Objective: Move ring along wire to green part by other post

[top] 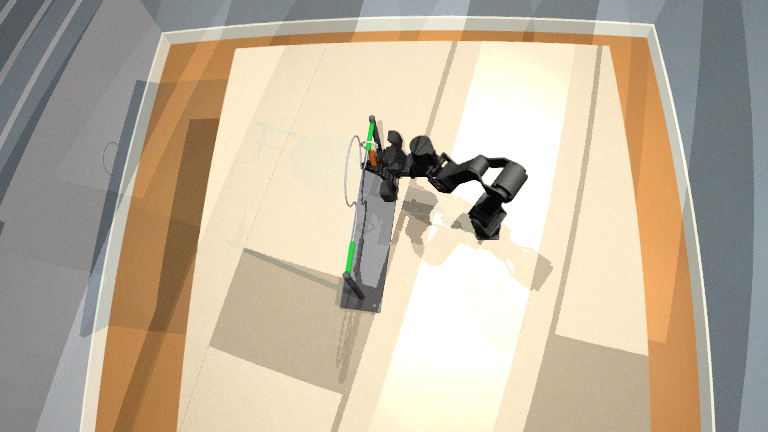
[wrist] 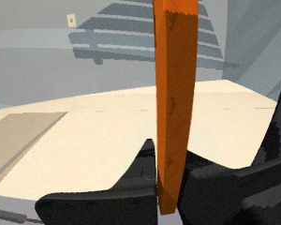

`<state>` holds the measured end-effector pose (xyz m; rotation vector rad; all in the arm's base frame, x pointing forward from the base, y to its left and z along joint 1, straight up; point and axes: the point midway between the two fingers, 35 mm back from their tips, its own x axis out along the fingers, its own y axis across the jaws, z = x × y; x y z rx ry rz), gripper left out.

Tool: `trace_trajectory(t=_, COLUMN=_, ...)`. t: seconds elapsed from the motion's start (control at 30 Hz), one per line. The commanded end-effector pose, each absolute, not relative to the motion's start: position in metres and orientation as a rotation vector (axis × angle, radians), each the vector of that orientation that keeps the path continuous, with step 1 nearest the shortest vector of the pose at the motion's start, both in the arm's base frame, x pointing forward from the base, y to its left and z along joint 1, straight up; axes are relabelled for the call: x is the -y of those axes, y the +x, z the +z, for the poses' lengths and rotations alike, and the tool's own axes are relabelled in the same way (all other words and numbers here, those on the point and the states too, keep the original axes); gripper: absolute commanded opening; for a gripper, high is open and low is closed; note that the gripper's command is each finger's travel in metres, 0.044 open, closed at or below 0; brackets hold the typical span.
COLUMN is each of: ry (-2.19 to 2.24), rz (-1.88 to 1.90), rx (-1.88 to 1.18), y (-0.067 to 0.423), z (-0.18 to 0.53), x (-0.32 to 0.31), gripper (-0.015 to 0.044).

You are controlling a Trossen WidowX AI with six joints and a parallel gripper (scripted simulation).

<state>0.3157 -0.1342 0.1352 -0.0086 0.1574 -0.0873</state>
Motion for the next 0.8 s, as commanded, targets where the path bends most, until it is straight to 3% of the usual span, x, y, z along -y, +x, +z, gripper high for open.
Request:
trace_trajectory(t=0.0, ry=-0.009, rz=-0.088, rx=-0.157, y=0.316, z=0.135, x=0.134, gripper=-0.0116)
trace_trajectory(t=0.07, ry=-0.009, rz=-0.088, rx=-0.157, y=0.316, z=0.135, x=0.134, gripper=-0.0150)
trace_trajectory(t=0.77, ry=-0.010, rz=-0.091, rx=-0.157, y=0.315, z=0.146, x=0.137, gripper=-0.0150)
